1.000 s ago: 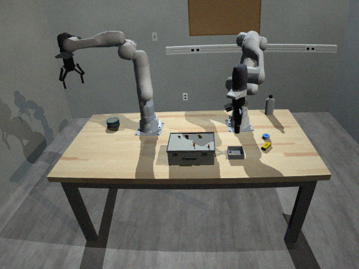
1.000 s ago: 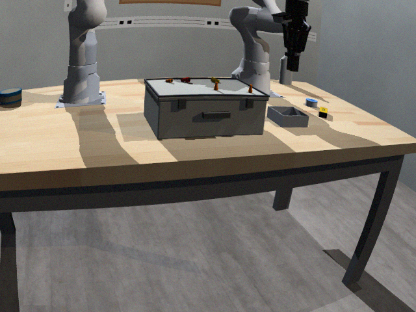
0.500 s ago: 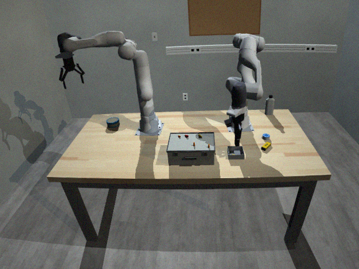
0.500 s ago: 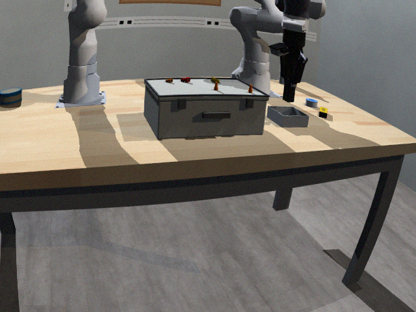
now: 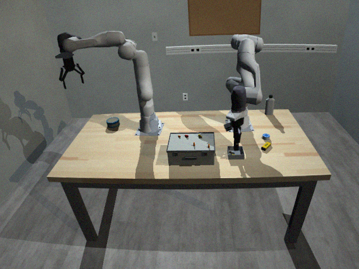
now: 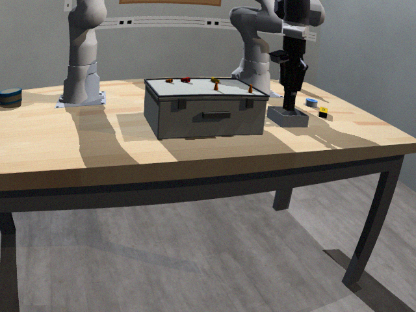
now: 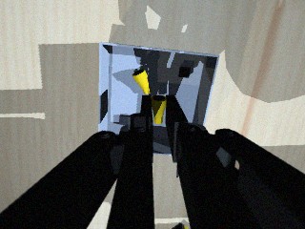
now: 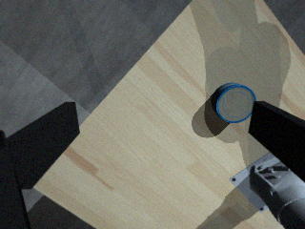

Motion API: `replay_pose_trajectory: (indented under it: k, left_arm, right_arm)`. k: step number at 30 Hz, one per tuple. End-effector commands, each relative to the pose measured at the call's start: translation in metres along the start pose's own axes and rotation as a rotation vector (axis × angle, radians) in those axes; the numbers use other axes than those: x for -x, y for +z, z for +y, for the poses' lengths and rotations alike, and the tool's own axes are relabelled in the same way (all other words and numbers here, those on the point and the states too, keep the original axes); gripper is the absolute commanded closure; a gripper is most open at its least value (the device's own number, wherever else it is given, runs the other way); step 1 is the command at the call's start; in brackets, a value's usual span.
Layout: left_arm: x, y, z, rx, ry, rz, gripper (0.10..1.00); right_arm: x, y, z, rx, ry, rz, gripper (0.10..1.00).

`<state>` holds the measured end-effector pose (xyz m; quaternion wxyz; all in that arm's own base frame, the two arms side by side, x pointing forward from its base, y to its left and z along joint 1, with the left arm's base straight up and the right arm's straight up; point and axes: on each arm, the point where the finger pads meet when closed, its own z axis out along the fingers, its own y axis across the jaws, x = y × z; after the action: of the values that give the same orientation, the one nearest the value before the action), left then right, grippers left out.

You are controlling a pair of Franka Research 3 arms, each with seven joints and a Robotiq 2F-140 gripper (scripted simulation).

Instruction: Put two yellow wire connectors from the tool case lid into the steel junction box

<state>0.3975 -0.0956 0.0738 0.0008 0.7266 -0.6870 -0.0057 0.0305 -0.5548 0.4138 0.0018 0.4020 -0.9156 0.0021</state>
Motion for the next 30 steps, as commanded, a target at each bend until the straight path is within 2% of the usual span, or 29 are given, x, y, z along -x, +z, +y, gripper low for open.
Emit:
replay_pose_trajectory:
  k: [1,2,30]
  left_arm:
    - [-0.0017,-0.0002,-0.0034,-0.009,0.013,0.007,0.95]
    - [-0.0017,-0.0002,-0.0034,-0.009,0.013,0.007,0.843]
    - [-0.0017,-0.0002,-0.0034,-0.009,0.013,0.007,0.843]
  right_arm:
    - [0.0,-0.0001,0.0,0.0,0.0,0.0,0.098]
    - [0.0,-0.0001,0.0,0.0,0.0,0.0,0.098]
    - [0.0,-0.0001,0.0,0.0,0.0,0.0,0.098]
